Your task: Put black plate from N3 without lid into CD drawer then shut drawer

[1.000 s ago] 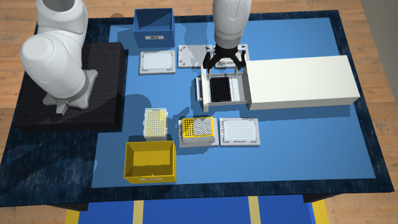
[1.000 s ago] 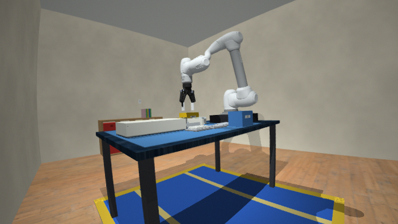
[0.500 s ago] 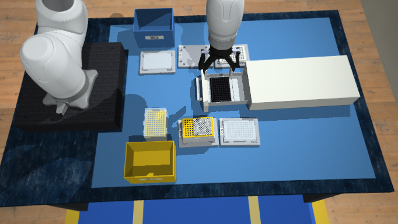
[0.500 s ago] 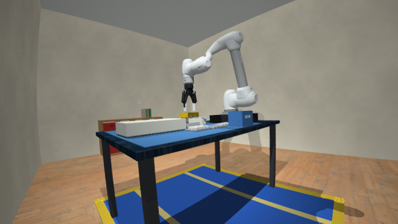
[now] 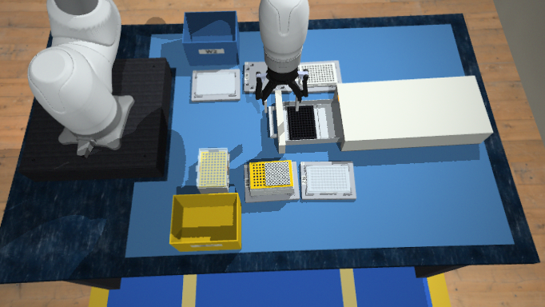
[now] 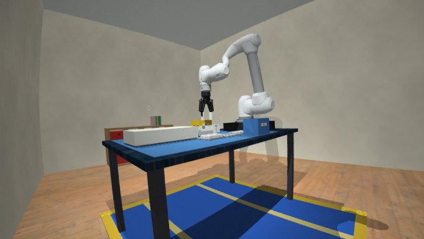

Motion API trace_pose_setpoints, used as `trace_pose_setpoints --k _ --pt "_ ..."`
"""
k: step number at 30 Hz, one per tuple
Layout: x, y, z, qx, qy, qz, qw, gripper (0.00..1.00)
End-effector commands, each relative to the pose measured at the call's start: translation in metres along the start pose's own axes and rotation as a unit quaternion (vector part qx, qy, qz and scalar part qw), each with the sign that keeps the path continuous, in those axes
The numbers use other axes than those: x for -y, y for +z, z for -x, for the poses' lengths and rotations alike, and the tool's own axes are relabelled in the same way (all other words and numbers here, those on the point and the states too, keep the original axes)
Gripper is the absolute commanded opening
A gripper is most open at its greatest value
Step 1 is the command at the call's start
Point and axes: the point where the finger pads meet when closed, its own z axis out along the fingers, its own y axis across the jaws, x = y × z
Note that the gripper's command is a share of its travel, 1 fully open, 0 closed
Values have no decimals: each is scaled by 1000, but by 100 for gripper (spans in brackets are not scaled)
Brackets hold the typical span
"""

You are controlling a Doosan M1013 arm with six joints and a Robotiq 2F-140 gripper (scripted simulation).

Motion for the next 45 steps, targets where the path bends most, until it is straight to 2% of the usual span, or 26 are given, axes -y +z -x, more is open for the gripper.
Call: trace_pose_setpoints --k 1,4,5,20,45 --pt "11 3 0 0 0 0 1000 56" --pt "23 6 0 0 0 0 1000 55" --pt "27 7 0 0 0 0 1000 0" --pt "76 19 0 0 0 0 1000 0" --pt "76 19 0 0 0 0 1000 0"
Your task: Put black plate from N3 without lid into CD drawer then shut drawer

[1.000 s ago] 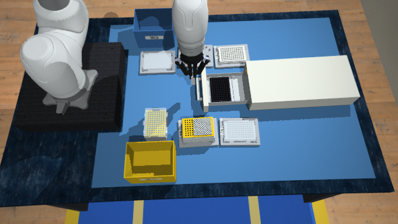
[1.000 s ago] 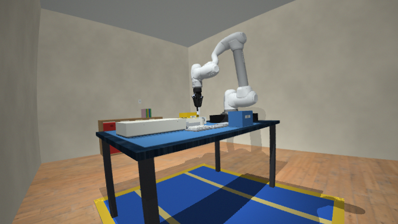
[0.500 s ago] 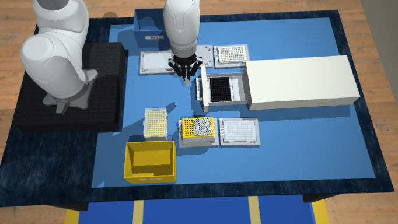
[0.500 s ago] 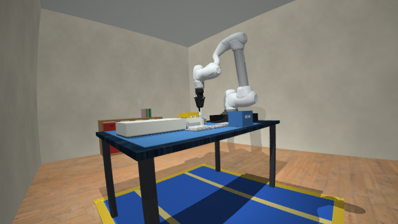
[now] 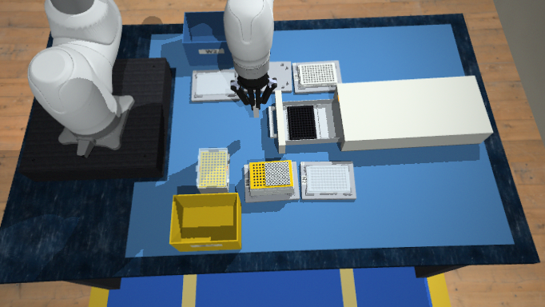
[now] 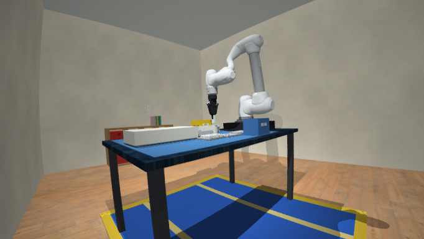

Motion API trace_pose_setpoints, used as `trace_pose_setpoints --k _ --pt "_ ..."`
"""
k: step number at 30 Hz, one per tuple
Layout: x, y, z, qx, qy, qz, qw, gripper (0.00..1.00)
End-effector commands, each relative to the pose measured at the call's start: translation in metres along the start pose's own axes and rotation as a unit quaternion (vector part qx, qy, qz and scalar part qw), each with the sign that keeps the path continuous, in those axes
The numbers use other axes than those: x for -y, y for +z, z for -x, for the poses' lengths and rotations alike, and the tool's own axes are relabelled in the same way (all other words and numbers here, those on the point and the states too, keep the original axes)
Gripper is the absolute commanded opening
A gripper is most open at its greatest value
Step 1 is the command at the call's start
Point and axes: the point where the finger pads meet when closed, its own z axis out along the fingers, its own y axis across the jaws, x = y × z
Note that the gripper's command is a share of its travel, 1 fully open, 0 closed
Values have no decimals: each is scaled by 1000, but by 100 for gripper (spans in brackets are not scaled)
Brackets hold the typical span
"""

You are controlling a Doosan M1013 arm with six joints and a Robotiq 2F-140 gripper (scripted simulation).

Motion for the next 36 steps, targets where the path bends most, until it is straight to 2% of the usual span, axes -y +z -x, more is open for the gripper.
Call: trace_pose_setpoints --k 1,17,36 --pt "0 0 0 0 0 0 1000 0" --pt "0 0 0 0 0 0 1000 0" --pt "0 23 0 0 0 0 1000 0"
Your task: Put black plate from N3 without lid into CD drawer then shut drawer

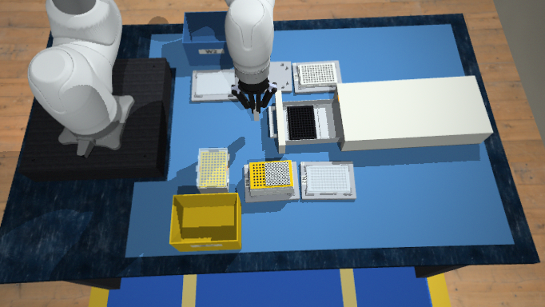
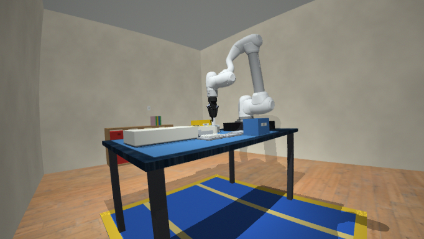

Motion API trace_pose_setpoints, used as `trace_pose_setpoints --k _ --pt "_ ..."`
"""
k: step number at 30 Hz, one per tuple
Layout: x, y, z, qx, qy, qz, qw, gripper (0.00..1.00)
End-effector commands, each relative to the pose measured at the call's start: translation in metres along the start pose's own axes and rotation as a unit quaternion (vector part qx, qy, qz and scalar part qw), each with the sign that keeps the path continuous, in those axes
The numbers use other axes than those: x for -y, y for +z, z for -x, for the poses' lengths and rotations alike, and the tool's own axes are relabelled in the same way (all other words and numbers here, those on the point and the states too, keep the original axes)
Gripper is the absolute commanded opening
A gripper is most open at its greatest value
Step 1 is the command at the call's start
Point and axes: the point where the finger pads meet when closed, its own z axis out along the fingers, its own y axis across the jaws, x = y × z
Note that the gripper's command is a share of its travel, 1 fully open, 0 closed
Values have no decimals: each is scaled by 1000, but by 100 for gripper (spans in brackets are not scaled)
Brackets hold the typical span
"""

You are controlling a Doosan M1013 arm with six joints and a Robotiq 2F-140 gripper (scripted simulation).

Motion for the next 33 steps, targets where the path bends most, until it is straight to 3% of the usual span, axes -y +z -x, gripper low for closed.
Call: trace_pose_setpoints --k 1,33 --pt "0 3 0 0 0 0 1000 0" --pt "0 41 0 0 0 0 1000 0"
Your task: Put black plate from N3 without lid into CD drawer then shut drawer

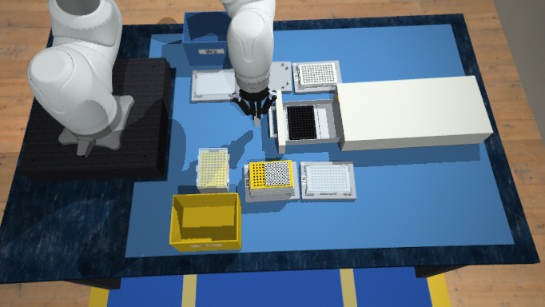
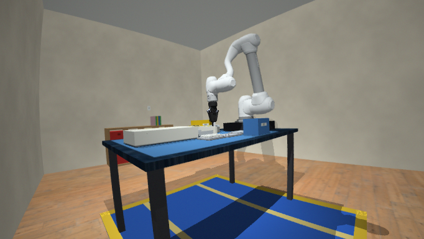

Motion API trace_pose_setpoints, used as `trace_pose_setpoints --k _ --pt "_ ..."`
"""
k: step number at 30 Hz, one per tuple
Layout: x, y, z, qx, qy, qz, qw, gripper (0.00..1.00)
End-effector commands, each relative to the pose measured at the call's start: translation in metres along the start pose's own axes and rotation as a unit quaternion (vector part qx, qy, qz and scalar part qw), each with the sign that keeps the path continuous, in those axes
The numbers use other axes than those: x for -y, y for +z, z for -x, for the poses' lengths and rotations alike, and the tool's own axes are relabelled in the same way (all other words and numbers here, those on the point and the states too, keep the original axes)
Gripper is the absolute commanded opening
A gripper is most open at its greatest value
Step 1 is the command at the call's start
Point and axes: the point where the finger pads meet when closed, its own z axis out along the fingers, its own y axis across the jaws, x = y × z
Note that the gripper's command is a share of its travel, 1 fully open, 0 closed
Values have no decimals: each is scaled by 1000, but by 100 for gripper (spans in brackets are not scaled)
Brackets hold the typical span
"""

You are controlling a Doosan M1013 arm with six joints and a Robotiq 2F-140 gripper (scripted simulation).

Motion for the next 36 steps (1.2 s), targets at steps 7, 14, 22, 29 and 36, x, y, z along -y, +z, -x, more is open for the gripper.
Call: trace_pose_setpoints --k 7,14,22,29,36 --pt "0 11 0 0 0 0 1000 0" --pt "0 19 0 0 0 0 1000 0" --pt "0 29 0 0 0 0 1000 0" --pt "0 31 0 0 0 0 1000 0" --pt "0 31 0 0 0 0 1000 0"
